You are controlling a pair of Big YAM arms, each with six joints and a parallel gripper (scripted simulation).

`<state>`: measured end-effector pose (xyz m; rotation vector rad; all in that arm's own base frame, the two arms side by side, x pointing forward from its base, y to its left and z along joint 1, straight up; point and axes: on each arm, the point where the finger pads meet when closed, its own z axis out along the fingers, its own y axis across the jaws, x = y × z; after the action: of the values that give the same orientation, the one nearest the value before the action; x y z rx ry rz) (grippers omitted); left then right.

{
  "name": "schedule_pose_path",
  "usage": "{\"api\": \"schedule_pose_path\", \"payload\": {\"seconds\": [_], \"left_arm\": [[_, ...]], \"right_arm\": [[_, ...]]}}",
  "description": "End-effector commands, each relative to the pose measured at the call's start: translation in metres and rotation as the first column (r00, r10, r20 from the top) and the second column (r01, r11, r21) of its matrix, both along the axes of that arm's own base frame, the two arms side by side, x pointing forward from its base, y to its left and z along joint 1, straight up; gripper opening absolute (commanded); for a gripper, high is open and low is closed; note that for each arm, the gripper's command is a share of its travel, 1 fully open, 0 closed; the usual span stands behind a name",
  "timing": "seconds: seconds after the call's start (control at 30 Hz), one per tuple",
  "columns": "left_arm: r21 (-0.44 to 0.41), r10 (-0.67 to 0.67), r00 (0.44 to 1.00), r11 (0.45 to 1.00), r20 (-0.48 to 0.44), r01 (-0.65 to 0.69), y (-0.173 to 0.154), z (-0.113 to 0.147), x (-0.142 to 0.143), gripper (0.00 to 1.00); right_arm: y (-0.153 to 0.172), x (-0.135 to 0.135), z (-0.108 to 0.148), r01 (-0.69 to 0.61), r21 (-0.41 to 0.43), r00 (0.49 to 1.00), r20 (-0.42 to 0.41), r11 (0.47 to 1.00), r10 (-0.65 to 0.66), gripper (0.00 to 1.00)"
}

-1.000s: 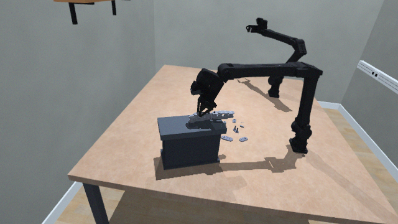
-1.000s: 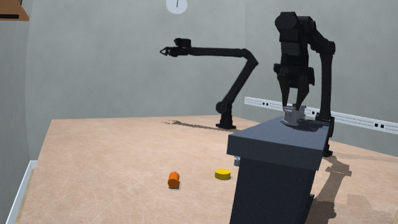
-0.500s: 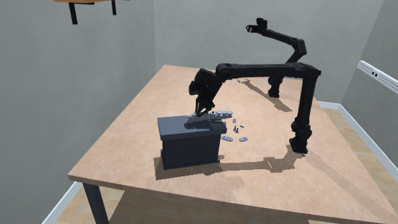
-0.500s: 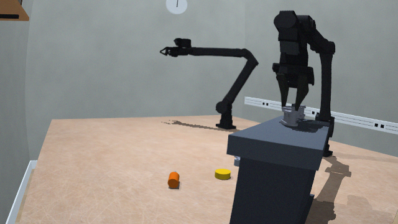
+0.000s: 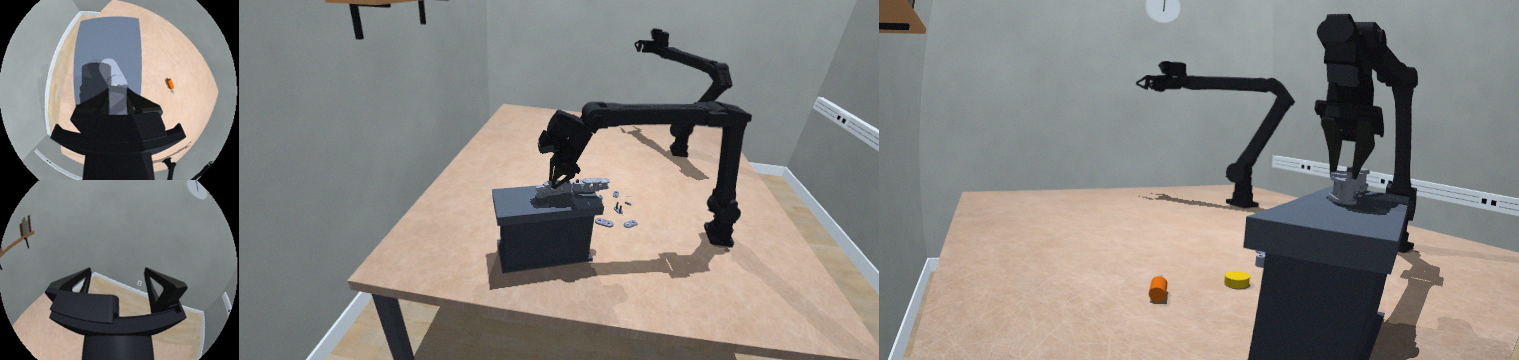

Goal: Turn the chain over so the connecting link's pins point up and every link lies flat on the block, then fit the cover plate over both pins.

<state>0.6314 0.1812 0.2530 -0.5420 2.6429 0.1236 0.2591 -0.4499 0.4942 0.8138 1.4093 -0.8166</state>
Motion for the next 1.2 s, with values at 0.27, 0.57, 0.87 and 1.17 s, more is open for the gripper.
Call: {"api": "schedule_pose_path", "payload": {"seconds": [0.27,0.57,0.87,1.17], "left_arm": [[0.011,-0.003,0.999,1.0,0.032,0.003,0.011,0.021,0.024,0.23],[0.012,0.0,0.999,1.0,0.033,0.0,0.018,0.02,0.032,0.23],[0.012,-0.001,0.999,1.0,0.033,0.001,0.02,0.02,0.037,0.23],[0.012,0.0,0.999,1.0,0.032,0.0,0.024,0.019,0.044,0.23]], "right_arm": [[0.0,0.005,0.044,-0.004,-0.056,0.999,0.032,0.998,0.006,1.0],[0.0,0.005,0.044,-0.004,-0.056,0.999,0.032,0.998,0.006,1.0],[0.0,0.005,0.044,-0.004,-0.056,0.999,0.032,0.998,0.006,1.0],[0.0,0.005,0.044,-0.004,-0.056,0.999,0.032,0.998,0.006,1.0]]}}
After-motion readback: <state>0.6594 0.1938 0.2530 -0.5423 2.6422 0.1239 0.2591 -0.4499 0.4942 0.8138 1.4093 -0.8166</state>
